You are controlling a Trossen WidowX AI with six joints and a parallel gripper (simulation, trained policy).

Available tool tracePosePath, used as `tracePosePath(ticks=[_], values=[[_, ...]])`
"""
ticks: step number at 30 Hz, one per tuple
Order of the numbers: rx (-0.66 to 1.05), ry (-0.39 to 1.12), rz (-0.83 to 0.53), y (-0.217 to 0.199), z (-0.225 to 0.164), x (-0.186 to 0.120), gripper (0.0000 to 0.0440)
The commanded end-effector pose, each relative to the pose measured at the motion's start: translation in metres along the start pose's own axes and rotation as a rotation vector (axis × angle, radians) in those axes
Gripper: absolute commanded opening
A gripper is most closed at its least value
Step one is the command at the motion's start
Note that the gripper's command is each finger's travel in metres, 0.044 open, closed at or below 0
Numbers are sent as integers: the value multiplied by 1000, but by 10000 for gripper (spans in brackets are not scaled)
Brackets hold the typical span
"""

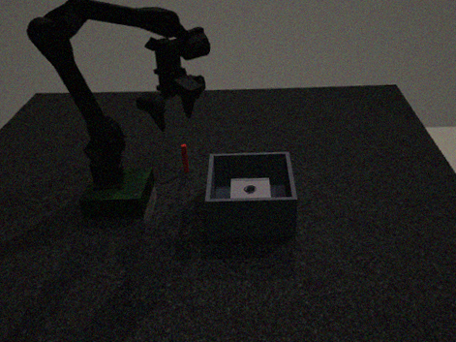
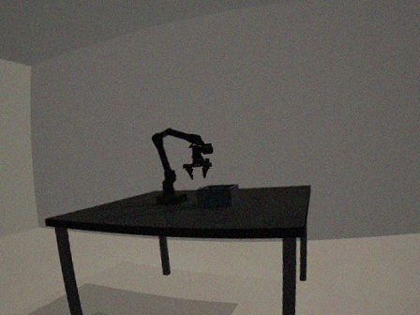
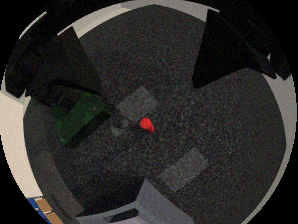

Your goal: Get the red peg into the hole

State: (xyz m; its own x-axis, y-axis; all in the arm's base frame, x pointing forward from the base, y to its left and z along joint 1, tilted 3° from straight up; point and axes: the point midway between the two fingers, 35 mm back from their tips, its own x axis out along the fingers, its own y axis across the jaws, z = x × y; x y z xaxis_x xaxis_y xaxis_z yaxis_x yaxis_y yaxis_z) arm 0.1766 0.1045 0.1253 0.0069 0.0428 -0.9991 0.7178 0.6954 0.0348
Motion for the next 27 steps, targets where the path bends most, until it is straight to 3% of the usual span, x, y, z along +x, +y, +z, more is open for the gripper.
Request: tracePosePath(ticks=[1, 20, 22, 27], values=[[-10, -6, -61, -3, 0, 15, 440], [-64, -99, -149, -1, 11, 97, 438], [-71, -104, -154, -2, 13, 103, 416], [-74, -104, -177, -4, 15, 115, 287]])
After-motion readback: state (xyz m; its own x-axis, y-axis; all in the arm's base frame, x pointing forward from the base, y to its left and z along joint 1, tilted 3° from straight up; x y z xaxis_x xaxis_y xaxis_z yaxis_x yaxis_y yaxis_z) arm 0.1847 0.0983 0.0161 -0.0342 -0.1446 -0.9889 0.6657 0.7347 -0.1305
